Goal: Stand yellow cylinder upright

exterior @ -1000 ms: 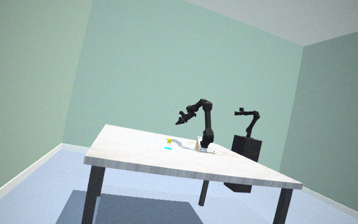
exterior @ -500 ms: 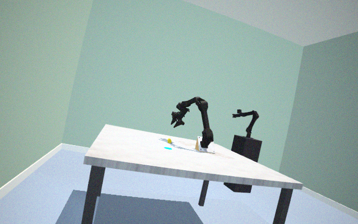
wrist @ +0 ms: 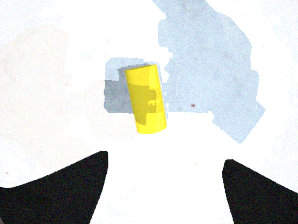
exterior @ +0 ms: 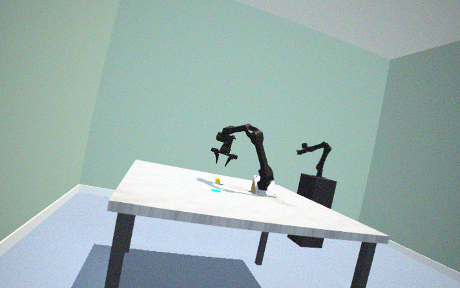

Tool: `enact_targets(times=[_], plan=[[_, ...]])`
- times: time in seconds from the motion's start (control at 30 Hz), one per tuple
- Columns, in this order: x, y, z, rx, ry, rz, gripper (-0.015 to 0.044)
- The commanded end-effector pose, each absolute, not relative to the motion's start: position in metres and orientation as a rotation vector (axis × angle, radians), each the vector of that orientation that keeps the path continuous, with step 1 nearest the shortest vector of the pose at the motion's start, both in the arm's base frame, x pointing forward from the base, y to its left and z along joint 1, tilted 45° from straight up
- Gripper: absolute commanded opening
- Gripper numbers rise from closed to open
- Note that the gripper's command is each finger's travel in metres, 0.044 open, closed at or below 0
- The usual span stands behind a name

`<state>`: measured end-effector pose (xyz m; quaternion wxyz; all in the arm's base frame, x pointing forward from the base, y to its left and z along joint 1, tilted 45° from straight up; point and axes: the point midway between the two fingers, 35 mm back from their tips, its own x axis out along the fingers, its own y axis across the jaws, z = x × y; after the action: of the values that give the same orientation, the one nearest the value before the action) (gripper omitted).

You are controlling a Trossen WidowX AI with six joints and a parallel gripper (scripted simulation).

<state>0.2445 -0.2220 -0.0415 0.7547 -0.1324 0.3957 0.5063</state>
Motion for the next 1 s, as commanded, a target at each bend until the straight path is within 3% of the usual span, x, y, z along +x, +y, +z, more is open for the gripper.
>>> enact_targets(times=[0.0,0.37,0.9,0.97], plan=[[0.253,-0.198,-0.02,-0.459,0.752,1.316,0.0309],[0.253,-0.197,-0.022,-0.459,0.752,1.316,0.0309],[0.261,-0.121,-0.099,-0.458,0.748,1.317,0.0309],[0.261,-0.121,-0.099,-0.458,0.748,1.317,0.0257]])
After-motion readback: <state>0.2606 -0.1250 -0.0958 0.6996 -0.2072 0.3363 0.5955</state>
